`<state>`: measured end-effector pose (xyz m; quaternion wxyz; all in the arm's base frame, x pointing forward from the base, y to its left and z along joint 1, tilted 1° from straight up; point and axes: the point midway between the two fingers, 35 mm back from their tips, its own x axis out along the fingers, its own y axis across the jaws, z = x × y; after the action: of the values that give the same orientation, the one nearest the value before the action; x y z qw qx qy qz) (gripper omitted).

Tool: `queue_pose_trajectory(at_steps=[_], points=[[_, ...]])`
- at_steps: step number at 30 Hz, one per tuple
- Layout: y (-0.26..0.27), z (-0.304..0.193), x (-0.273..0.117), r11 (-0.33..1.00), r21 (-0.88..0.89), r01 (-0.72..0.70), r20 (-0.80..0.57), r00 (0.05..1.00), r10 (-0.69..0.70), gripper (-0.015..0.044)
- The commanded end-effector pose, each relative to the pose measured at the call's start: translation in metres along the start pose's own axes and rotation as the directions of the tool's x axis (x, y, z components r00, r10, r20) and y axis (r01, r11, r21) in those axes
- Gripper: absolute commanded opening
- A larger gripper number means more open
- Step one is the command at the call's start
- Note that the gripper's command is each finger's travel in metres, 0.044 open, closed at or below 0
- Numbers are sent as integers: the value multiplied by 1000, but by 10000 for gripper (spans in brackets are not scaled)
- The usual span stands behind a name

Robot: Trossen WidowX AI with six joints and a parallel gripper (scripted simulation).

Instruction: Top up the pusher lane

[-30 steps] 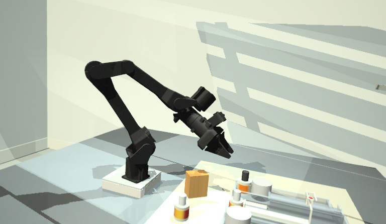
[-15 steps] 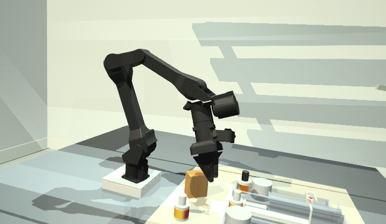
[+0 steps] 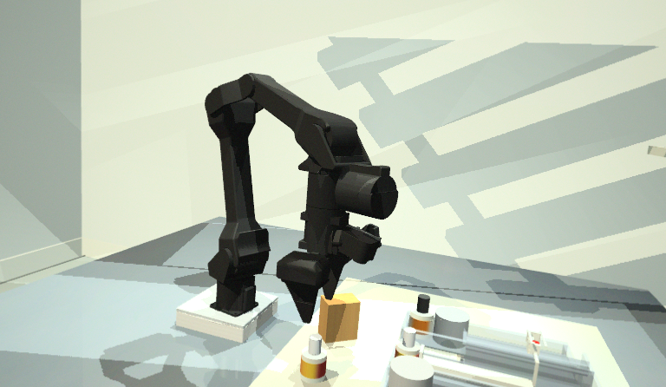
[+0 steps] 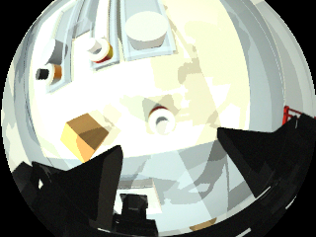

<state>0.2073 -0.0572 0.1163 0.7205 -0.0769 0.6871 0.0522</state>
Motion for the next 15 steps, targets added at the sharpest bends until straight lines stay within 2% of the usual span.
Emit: queue_pose_trajectory(at_steps=[1,6,15], points=[[0,-2,0,1000,0,-26,-15,1000,26,440],[0,-2,35,1000,0,-26,-15,1000,26,440],[2,-2,42,1000,0,-26,-15,1000,26,440]])
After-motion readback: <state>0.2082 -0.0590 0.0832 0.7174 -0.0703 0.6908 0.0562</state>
